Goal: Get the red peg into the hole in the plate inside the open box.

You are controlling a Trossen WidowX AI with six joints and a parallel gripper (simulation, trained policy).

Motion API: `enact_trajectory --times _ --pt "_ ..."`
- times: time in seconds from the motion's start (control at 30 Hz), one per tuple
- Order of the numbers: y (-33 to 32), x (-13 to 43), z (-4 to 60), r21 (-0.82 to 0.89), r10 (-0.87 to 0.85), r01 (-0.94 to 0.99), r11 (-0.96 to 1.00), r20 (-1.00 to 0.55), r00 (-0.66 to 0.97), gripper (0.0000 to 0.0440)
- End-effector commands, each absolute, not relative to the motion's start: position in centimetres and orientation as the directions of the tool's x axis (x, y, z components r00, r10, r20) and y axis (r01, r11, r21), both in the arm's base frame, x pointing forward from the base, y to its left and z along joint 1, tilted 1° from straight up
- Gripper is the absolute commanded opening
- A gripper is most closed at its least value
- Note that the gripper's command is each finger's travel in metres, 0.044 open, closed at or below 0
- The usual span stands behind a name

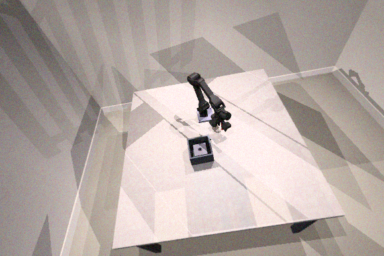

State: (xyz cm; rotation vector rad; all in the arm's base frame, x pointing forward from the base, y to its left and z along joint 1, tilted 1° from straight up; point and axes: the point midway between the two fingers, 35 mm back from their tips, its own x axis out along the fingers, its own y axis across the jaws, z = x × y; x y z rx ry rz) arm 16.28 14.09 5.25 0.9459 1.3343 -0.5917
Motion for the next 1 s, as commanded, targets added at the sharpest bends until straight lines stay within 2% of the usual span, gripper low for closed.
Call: enact_trajectory --times 0.0,0.37,0.97 --pt "14.1 15.9 4.6 0.214 0.157 0.835 0.506 -0.975 0.155 0.0303" --pt "14.2 15.8 4.6 0.194 0.204 0.842 0.503 -0.974 0.103 0.0022" --pt "12.3 20.4 12.5 0.335 0.150 0.728 0.598 -0.939 0.308 0.0000"
